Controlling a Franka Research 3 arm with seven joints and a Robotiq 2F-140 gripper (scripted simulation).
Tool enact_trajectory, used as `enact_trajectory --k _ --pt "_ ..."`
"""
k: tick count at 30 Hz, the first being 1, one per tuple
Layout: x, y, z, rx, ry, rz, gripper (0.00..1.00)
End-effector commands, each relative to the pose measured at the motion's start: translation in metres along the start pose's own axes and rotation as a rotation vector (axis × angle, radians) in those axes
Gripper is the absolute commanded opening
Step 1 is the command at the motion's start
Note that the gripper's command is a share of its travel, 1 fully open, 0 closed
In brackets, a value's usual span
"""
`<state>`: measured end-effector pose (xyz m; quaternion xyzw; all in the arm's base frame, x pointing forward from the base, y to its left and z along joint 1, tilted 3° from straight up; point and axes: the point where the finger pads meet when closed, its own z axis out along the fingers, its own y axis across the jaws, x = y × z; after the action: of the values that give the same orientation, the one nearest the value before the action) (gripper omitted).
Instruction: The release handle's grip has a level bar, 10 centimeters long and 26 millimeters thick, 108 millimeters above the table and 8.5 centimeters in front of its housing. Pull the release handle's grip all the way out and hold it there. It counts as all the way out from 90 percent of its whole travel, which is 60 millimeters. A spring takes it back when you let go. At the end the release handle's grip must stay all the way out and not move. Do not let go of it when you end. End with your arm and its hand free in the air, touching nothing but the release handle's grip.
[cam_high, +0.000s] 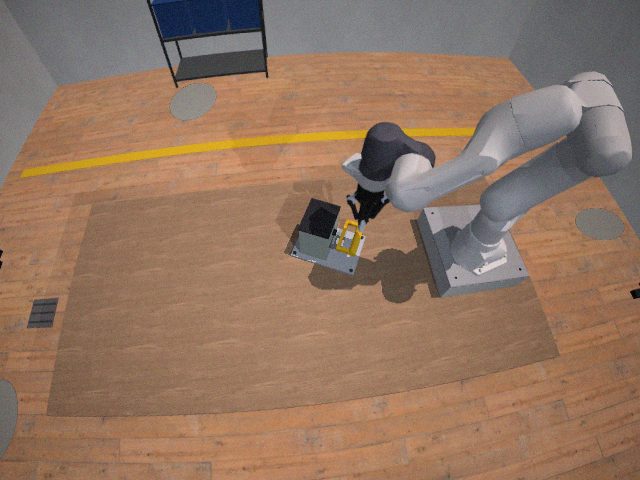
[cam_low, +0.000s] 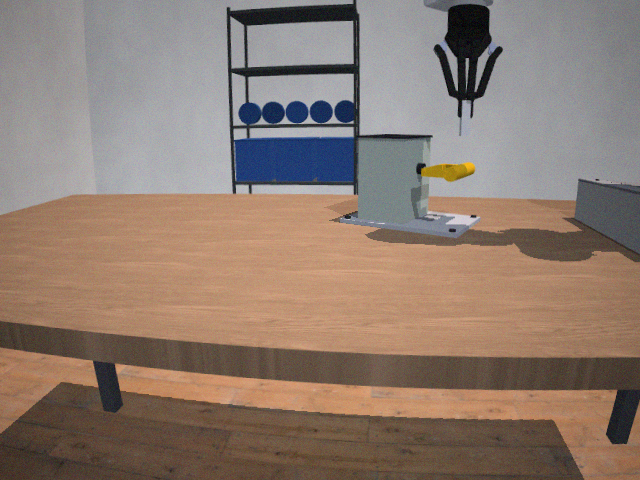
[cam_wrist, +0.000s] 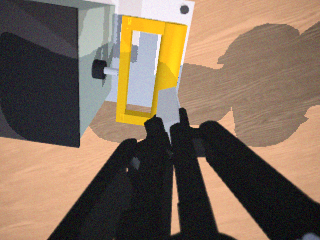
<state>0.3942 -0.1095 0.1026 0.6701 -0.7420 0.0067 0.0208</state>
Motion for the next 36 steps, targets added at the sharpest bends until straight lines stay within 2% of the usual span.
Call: enact_trajectory --k 1,11,16,17,36 --pt "-0.0009 -0.0011 -0.0012 -0.015 0.007 0.191 0.00" --pt "0.0004 -0.0049 -0.0031 -0.015 0.007 0.390 0.00" --pt "0.0005 -0.0052 -0.0032 -0.015 0.007 0.403 0.00" --pt "0.0005 -0.0052 -0.0032 -0.015 0.007 0.403 0.32" --pt "0.0005 -0.0052 -0.0032 -0.015 0.007 0.403 0.32"
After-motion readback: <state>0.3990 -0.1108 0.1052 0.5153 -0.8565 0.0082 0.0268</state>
